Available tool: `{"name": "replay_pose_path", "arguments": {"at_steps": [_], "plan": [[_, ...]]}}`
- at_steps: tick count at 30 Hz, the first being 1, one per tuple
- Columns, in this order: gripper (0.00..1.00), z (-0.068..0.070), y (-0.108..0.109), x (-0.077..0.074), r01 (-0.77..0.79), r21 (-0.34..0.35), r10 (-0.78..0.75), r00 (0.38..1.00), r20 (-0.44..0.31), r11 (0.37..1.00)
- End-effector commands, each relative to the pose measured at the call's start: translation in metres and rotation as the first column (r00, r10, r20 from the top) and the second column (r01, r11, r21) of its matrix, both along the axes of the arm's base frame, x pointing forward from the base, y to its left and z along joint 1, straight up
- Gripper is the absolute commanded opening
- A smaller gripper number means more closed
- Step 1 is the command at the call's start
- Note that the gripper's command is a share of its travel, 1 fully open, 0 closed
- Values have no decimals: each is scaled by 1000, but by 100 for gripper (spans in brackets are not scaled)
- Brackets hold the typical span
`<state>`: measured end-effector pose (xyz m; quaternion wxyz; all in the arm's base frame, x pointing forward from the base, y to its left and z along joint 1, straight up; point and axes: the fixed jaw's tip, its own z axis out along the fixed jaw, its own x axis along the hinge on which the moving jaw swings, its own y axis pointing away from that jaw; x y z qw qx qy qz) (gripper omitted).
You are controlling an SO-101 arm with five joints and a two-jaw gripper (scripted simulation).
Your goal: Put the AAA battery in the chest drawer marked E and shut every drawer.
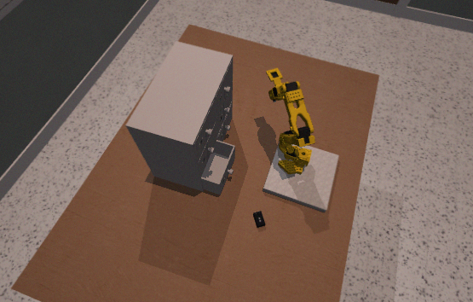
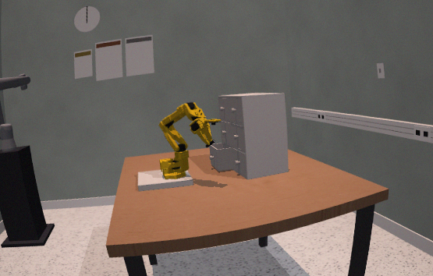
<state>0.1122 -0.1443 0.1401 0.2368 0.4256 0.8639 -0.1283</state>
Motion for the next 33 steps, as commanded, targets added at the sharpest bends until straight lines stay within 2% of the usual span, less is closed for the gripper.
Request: {"name": "replay_pose_path", "arguments": {"at_steps": [1,11,14,16,23,31,33], "plan": [[0,-4,12,10,-83,18,83,996,-12,996],[0,-4,48,40,-338,18,338,941,-12,941],[0,-4,60,47,-411,18,411,912,-12,912],[0,-4,60,47,-411,18,411,912,-12,912],[0,-4,91,59,-570,18,570,821,-12,821],[0,-4,128,67,-728,18,729,685,-12,685],[0,-4,128,67,-728,18,729,685,-12,685]]}}
